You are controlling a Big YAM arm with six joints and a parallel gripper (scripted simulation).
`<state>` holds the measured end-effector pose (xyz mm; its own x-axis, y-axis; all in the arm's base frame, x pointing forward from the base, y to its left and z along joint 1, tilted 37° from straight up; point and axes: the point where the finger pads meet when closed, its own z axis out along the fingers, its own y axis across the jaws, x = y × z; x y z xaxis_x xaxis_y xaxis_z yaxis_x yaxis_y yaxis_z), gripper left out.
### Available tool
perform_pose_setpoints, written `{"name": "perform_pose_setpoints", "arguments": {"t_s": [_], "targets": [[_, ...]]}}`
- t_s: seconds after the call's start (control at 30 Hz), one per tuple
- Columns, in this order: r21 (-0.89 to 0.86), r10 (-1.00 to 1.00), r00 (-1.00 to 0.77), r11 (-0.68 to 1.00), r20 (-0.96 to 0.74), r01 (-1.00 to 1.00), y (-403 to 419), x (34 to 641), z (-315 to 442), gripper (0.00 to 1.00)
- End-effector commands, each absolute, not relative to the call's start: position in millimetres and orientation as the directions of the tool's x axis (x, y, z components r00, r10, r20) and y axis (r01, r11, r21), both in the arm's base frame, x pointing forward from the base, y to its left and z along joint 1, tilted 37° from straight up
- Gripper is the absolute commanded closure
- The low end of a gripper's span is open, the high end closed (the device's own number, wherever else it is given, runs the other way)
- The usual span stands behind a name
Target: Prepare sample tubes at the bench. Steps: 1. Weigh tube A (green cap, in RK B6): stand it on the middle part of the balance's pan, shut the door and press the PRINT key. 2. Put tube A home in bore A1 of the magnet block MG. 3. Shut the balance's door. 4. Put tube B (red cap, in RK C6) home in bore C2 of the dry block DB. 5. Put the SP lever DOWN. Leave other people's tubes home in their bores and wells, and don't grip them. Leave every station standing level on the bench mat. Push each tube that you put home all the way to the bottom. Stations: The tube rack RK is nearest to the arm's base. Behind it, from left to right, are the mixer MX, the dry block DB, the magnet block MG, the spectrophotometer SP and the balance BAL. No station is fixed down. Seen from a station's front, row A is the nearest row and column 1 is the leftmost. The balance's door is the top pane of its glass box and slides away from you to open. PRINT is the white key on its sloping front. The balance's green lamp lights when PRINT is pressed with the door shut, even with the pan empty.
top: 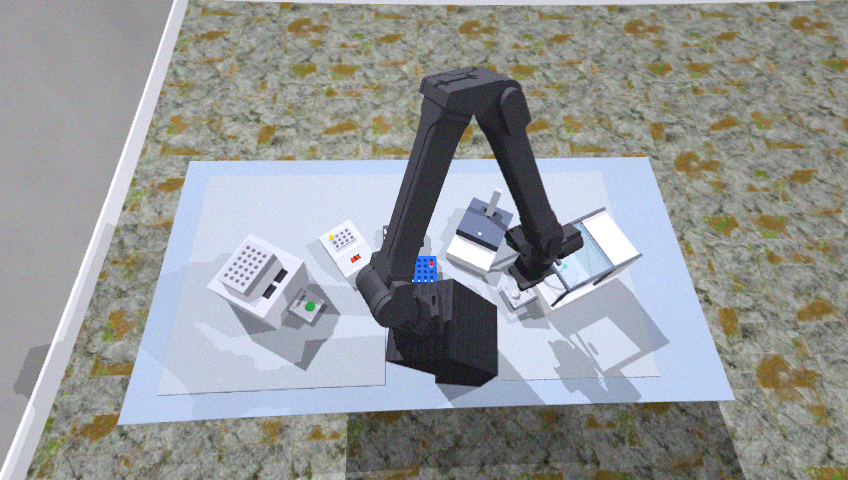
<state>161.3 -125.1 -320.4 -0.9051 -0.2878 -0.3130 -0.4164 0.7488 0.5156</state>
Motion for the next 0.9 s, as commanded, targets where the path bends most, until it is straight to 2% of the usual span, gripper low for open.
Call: {"name": "perform_pose_setpoints", "arguments": {"t_s": [0.0,0.77,0.87], "targets": [[0.507,-0.279,-0.909,0.760,-0.310,-0.407,-131,164,-322,1.00],[0.503,-0.270,-0.911,0.767,-0.311,-0.399,-142,163,-309,1.00],[0.538,-0.276,-0.913,0.741,-0.302,-0.401,-123,155,-315,1.00]]}}
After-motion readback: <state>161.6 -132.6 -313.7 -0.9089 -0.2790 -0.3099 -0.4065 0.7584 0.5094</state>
